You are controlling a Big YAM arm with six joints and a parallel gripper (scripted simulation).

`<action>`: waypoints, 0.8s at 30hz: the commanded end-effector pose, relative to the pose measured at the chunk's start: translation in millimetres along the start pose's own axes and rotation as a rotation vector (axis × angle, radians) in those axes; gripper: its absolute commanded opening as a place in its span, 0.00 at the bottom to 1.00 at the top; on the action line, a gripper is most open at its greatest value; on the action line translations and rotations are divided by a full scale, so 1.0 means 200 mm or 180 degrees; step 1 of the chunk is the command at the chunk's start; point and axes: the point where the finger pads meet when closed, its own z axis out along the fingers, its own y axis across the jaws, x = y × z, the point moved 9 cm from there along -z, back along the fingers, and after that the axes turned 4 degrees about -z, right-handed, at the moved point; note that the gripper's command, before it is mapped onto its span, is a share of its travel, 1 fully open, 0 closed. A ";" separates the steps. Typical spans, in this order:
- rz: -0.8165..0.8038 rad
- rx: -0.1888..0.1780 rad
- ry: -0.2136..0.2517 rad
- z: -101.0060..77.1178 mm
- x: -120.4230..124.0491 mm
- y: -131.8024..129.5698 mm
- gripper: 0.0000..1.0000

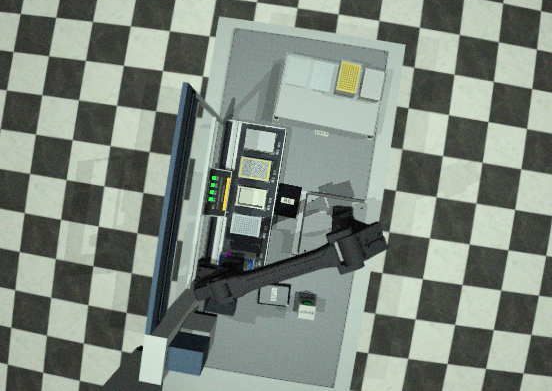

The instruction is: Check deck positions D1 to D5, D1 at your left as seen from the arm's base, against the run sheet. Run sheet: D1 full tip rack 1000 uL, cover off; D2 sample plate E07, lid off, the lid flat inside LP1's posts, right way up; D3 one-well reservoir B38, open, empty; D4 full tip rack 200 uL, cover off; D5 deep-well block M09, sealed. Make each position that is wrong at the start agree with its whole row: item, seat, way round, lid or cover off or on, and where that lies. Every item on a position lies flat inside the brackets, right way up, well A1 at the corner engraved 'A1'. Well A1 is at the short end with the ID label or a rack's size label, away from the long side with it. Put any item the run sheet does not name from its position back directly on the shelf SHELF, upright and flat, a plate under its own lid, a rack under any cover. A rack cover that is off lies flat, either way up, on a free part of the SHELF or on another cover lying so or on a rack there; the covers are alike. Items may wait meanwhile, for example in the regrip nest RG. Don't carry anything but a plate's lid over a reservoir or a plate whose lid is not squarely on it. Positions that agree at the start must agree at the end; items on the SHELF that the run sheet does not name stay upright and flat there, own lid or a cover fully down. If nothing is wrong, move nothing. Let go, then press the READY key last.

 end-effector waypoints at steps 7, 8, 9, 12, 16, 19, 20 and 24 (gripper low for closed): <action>0.0004 -0.0117 -0.0241 -0.25 -0.03 0.03 0.00; 0.0004 -0.0121 -0.0250 -0.27 -0.02 0.03 0.00; 0.0002 -0.0123 -0.0254 -0.28 -0.02 0.03 0.00; 0.0000 -0.0117 -0.0241 -0.29 -0.02 0.03 0.00; 0.0001 -0.0120 -0.0246 -0.33 -0.02 0.03 0.00; 0.0002 -0.0110 -0.0227 -0.32 -0.03 0.03 0.00; 0.0002 -0.0108 -0.0221 -0.32 -0.03 0.03 0.00; 0.0003 -0.0079 -0.0168 -0.26 -0.02 0.01 0.00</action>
